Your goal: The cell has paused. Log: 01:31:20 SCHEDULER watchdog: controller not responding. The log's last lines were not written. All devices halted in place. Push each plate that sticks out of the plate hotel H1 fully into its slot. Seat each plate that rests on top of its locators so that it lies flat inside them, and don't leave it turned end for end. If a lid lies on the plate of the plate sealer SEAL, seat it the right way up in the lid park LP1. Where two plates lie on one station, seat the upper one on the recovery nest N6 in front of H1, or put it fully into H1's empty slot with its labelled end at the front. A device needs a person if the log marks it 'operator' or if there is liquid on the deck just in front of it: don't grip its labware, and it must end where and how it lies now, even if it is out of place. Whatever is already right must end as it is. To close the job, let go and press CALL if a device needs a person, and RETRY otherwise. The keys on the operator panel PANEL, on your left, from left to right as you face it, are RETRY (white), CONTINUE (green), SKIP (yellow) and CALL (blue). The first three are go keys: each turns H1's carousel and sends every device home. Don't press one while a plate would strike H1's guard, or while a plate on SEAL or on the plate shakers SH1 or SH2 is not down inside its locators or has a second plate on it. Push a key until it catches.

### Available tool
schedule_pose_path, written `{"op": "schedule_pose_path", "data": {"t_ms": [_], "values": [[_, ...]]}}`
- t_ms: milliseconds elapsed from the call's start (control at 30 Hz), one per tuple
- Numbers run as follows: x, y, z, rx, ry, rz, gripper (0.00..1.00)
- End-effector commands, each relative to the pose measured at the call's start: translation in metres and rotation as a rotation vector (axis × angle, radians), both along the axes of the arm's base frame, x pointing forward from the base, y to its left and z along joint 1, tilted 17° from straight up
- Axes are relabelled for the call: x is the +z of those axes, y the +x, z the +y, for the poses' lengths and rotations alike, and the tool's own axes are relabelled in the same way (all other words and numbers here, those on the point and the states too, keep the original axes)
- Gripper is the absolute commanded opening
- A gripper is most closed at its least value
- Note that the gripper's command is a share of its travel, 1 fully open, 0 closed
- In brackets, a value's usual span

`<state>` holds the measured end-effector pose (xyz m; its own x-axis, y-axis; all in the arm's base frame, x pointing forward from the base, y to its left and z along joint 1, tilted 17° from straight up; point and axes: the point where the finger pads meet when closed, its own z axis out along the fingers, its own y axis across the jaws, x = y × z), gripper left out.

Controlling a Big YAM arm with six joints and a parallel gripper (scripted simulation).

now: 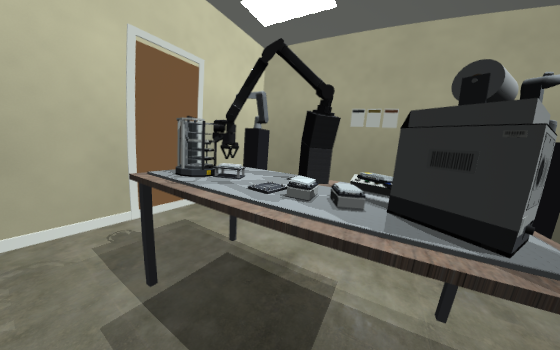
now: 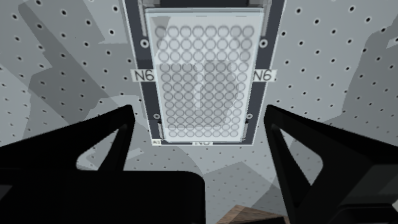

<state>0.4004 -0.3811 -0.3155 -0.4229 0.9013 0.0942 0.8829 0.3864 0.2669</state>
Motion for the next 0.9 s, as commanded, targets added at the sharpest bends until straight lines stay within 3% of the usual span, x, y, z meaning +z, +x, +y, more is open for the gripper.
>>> {"op": "schedule_pose_path", "data": {"t_ms": [0,867], "values": [[0.0125,-0.0005,-0.0100,0.002,-0.014,-0.016,1.00],[0.0072,0.0054,-0.0093,0.001,-0.016,-0.015,1.00]]}}
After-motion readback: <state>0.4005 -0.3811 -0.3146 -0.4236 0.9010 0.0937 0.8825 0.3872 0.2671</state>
